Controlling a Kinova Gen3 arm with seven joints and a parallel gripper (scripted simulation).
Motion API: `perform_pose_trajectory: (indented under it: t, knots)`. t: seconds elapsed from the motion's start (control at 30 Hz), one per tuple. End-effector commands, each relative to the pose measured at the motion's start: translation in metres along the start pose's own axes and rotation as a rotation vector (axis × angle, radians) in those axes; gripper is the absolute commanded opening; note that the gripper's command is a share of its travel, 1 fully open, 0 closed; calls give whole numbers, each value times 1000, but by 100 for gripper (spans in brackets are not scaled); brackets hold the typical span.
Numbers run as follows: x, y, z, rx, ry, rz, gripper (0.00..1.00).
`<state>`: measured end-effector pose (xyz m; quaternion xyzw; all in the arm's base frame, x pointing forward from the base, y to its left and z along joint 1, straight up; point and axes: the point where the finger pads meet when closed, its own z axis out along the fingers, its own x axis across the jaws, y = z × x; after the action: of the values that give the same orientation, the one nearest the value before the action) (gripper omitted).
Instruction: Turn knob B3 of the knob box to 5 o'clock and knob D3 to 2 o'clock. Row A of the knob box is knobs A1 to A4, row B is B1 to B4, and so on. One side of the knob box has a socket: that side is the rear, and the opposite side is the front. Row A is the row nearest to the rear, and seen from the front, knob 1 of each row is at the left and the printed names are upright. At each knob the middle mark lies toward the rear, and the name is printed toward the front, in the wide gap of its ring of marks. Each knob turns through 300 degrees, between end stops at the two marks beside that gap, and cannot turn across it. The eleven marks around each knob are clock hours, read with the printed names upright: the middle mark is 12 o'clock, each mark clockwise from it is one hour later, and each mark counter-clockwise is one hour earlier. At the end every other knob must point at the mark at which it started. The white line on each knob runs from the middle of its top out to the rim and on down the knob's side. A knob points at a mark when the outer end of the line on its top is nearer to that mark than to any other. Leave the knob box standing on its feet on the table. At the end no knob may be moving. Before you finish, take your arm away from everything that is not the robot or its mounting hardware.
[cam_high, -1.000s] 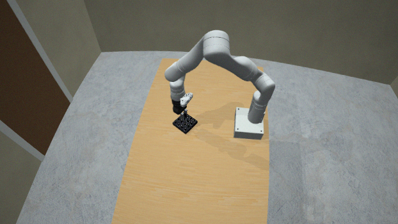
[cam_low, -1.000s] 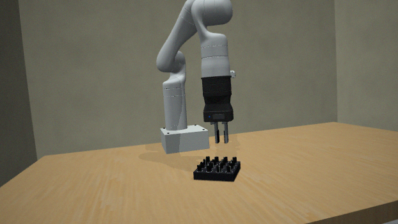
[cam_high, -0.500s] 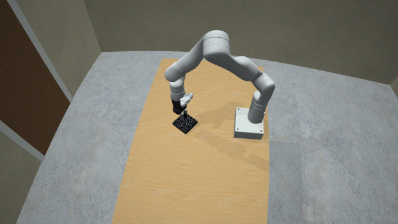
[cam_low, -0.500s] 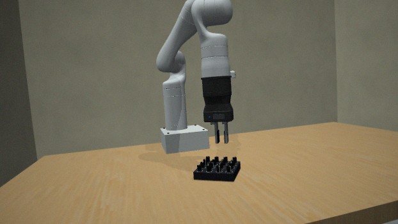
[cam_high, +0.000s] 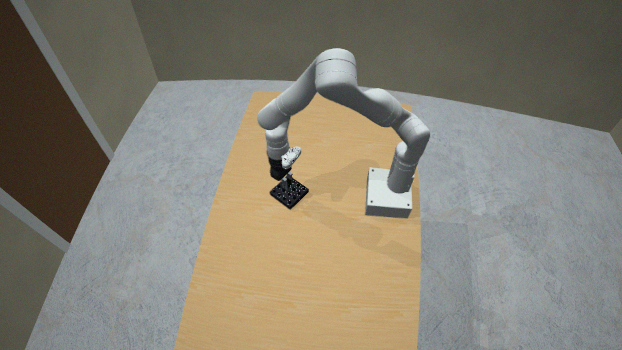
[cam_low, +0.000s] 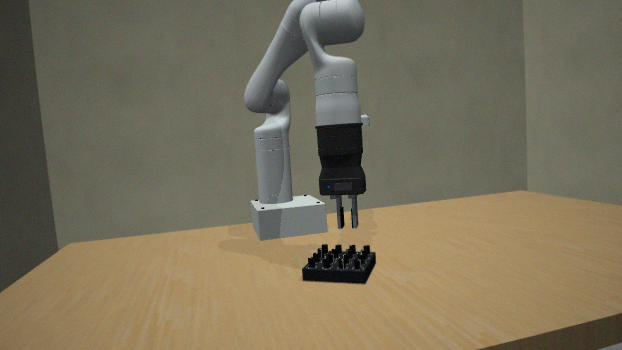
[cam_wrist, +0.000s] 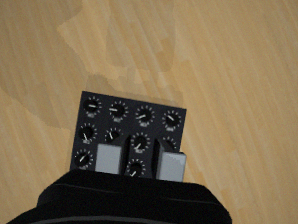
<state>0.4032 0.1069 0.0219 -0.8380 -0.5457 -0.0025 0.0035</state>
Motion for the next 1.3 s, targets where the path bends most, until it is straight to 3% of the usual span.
perform_pose_trajectory:
  t: [0.0,0.73,1.27]
  knots:
    - [-1,0,3,1,-2,2,46]
    - [-1,0,28,1,-2,2,46]
    - [-1,0,35,1,-2,2,46]
